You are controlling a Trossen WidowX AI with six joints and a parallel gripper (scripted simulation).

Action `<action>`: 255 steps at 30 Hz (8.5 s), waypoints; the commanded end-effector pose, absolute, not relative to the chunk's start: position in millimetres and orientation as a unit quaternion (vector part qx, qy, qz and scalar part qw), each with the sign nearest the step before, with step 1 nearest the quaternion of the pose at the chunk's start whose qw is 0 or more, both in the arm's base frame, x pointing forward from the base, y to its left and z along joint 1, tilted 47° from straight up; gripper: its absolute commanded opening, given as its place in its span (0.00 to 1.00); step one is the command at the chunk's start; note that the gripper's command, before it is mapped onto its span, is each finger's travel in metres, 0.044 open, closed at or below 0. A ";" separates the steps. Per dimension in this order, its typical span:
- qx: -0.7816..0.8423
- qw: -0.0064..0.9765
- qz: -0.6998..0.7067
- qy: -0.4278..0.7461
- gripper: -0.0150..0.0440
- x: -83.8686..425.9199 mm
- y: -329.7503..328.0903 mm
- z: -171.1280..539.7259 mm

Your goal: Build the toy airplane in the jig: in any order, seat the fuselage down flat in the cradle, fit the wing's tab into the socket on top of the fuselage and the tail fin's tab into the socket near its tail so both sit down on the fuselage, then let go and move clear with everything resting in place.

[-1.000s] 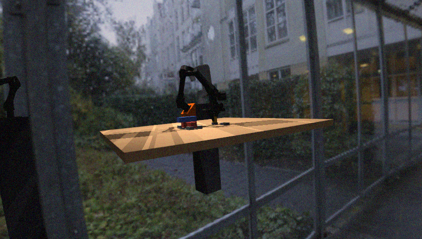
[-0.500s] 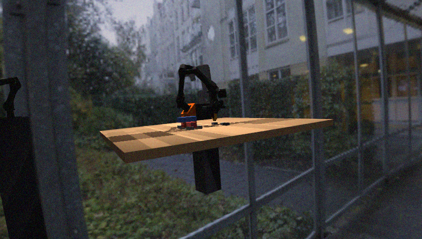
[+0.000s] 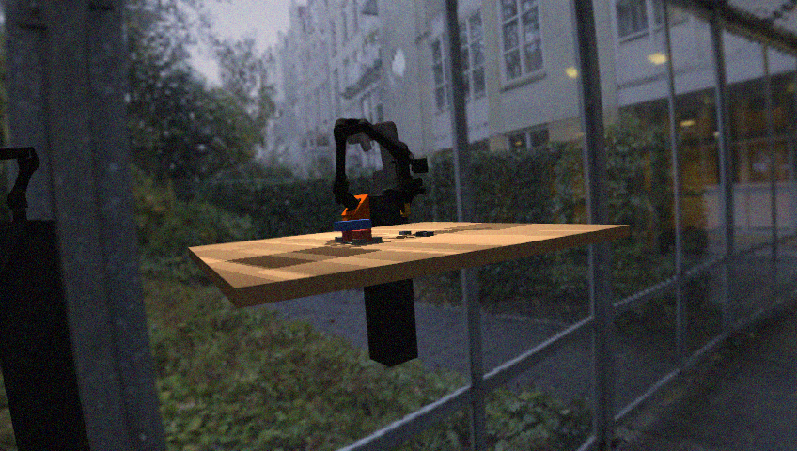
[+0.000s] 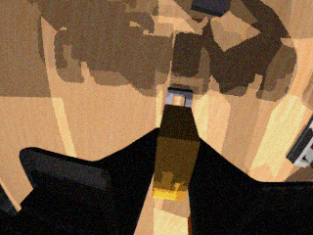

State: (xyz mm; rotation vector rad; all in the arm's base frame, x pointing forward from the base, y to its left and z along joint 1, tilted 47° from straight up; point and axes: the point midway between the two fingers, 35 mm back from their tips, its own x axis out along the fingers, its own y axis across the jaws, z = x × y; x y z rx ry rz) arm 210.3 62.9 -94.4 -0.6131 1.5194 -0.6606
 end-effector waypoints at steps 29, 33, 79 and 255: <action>-0.255 0.642 -0.287 0.664 0.25 224.5 97.7 -38.5; -0.251 0.644 -0.285 0.665 0.25 231.9 92.7 -34.1; -0.209 0.667 -0.291 0.653 0.25 297.8 10.7 27.6; -0.210 0.659 -0.355 0.630 0.69 312.0 -90.5 155.0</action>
